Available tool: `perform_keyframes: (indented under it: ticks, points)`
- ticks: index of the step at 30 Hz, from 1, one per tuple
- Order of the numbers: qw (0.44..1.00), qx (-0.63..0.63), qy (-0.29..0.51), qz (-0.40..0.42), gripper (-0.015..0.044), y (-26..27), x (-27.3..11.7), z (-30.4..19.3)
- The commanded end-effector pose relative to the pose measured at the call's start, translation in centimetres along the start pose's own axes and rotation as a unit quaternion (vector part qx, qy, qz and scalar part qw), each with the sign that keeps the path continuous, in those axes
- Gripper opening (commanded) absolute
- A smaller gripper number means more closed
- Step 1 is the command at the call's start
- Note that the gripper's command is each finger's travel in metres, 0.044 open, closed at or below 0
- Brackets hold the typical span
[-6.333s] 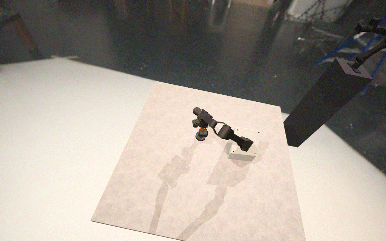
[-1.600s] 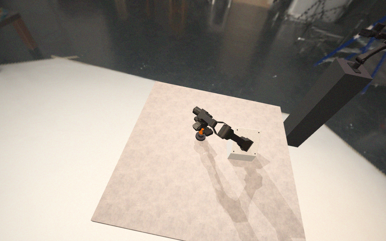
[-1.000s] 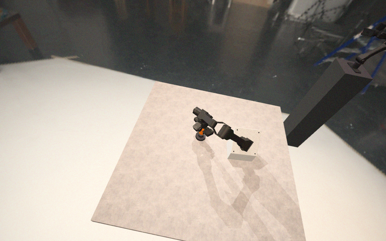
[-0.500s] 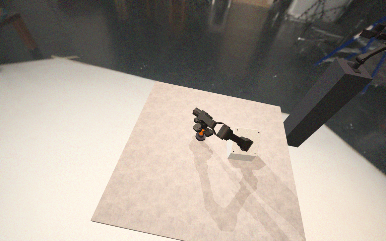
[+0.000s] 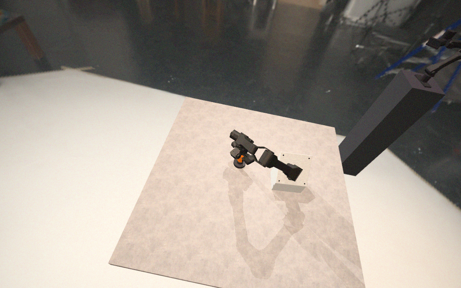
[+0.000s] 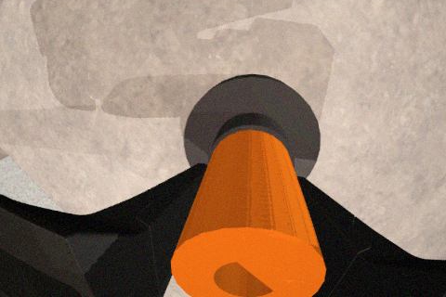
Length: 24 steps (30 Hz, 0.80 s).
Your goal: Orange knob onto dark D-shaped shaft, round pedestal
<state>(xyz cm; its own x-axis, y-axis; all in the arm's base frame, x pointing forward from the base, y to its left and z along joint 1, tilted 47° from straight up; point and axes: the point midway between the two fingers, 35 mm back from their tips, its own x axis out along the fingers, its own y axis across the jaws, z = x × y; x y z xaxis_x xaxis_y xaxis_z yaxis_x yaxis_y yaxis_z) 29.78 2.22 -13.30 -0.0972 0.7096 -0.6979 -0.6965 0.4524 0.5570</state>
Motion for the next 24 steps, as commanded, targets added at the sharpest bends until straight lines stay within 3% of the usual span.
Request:
perform_keyframes:
  ticks: [1, 2, 19, 24]
  points:
    - [1.0, 0.0, 0.0, 0.0, 0.0, 0.01, -0.02, 0.0]
    - [1.0, 0.0, 0.0, 0.0, 0.0, 0.01, -0.02, 0.0]
    - [1.0, 0.0, 0.0, 0.0, 0.044, 0.01, -0.02, 0.0]
    - [1.0, 0.0, 0.0, 0.0, 0.044, 0.01, -0.02, 0.0]
